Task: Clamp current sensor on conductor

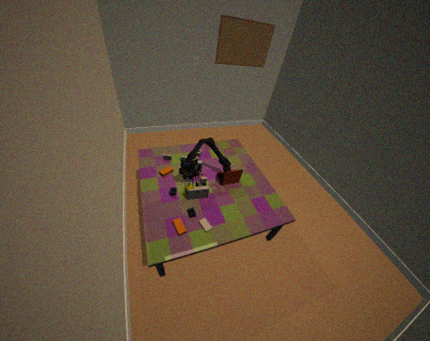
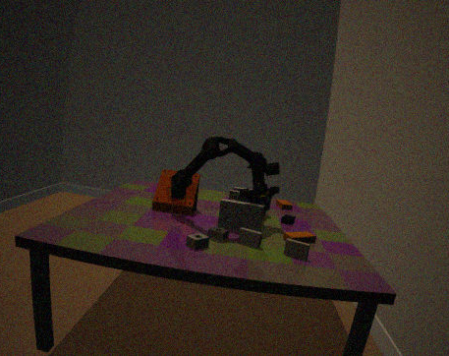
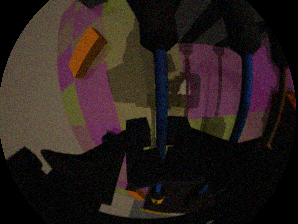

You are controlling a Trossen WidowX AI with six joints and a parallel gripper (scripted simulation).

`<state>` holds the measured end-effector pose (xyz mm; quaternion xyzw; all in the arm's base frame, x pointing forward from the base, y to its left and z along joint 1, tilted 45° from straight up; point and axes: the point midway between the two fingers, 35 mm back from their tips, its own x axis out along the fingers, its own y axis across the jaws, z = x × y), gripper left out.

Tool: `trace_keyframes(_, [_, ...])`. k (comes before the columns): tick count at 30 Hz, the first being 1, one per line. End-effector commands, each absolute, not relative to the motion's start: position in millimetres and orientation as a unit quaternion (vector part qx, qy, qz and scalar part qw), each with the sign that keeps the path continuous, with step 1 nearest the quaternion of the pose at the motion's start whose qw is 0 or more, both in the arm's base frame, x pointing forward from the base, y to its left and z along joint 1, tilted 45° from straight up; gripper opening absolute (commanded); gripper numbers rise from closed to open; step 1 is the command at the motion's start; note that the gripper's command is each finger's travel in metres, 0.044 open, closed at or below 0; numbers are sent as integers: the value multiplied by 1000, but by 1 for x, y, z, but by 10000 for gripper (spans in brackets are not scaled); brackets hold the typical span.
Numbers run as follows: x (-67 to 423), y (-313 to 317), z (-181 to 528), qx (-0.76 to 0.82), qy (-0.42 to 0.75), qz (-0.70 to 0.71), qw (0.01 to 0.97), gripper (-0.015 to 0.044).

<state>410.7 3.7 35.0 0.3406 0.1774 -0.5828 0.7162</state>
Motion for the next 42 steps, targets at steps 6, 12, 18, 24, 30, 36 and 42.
trace_keyframes(6, [412, 14, 36, 346, 182, -571, 722, 0])
trace_keyframes(12, [412, 14, 36, 346, 182, -571, 722, 0])
trace_keyframes(18, [412, 14, 36, 346, 182, -571, 722, 0])
trace_keyframes(24, [412, 14, 36, 346, 182, -571, 722, 0])
trace_keyframes(30, [411, 4, 35, 341, 177, -583, 716, 0])
trace_keyframes(36, [411, 4, 35, 341, 177, -583, 716, 0])
trace_keyframes(42, [411, 4, 35, 341, 177, -583, 716, 0])
